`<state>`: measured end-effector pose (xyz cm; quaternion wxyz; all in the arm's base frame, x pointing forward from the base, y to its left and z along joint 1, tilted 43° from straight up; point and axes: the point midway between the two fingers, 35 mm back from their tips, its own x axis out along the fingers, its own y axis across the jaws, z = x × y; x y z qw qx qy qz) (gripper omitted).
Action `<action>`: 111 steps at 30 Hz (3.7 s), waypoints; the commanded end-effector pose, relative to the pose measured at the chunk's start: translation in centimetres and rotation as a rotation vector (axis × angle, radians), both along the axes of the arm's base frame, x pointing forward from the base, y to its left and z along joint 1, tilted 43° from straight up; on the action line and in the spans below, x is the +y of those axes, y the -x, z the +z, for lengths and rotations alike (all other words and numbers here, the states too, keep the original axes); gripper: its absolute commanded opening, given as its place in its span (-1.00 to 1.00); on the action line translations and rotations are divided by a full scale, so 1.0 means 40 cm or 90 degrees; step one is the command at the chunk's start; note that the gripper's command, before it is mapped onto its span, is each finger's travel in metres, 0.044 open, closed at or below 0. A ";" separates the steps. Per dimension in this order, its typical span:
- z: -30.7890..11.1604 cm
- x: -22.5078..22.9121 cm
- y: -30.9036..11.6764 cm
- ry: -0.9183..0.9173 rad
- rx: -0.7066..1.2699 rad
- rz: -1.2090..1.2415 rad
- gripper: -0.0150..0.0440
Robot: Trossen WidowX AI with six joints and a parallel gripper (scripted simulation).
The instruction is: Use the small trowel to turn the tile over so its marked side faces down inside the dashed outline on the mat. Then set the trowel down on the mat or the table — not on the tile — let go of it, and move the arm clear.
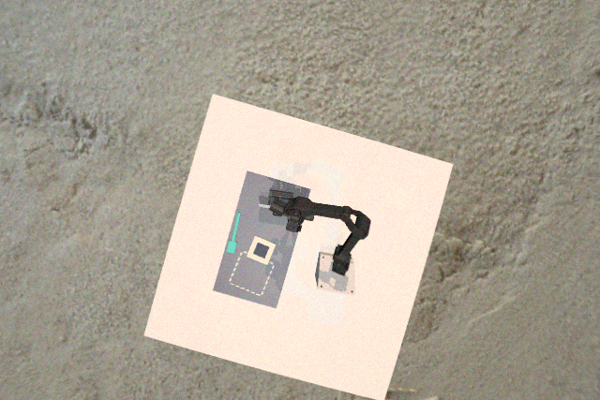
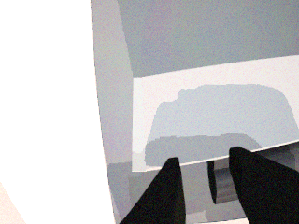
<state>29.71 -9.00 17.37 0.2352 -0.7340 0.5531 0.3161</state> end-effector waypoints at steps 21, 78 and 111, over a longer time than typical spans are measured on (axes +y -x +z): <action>-0.008 0.000 0.001 -0.004 0.004 0.002 -0.15; -0.041 0.044 0.013 -0.004 0.005 0.002 -0.15; -0.081 0.137 0.045 -0.004 0.005 0.002 -0.15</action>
